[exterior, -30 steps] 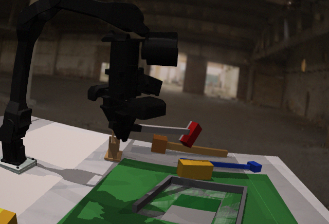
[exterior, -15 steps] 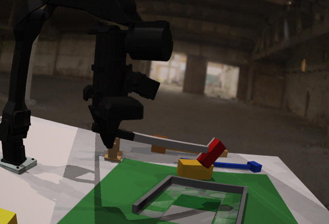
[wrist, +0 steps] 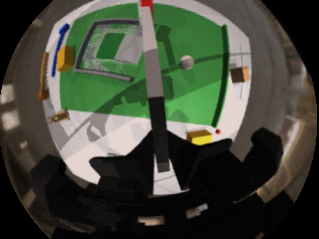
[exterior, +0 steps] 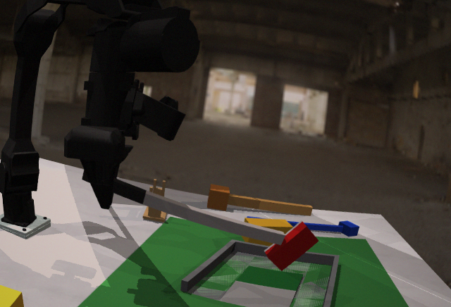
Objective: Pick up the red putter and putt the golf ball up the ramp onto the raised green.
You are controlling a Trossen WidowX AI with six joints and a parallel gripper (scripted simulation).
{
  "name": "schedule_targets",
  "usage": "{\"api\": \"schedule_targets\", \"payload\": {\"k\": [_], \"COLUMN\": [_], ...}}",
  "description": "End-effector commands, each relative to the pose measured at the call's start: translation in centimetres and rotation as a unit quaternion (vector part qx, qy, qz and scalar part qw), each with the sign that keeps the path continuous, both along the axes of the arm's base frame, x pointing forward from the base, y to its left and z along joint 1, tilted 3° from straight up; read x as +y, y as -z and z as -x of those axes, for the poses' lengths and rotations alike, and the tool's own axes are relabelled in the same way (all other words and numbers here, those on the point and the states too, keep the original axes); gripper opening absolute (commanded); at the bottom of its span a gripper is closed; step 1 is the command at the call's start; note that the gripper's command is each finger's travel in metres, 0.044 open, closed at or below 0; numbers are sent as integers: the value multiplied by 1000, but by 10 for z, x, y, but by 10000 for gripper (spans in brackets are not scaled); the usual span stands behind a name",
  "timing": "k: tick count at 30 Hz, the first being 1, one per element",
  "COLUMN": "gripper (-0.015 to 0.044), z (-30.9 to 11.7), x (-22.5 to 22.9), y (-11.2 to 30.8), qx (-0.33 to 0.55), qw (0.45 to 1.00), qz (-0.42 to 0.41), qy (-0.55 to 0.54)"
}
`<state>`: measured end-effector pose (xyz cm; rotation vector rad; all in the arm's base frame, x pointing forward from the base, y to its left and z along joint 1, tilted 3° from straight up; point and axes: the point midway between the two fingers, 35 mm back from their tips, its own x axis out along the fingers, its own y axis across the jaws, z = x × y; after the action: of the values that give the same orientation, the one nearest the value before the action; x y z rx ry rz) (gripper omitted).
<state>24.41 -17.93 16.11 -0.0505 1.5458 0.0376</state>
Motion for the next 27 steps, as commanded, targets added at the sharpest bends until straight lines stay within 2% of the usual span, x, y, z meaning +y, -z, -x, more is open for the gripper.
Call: {"api": "schedule_targets", "payload": {"k": [1, 14, 21, 27], "gripper": [0, 0, 0, 0], "z": [14, 71, 74, 75], "x": [-19, -68, -71, -72], "y": [-4, -12, -10, 7], "qx": [3, 24, 25, 25], "qw": [999, 979, 977, 977], "qz": [7, 22, 22, 23], "qy": [51, 202, 210, 210]}}
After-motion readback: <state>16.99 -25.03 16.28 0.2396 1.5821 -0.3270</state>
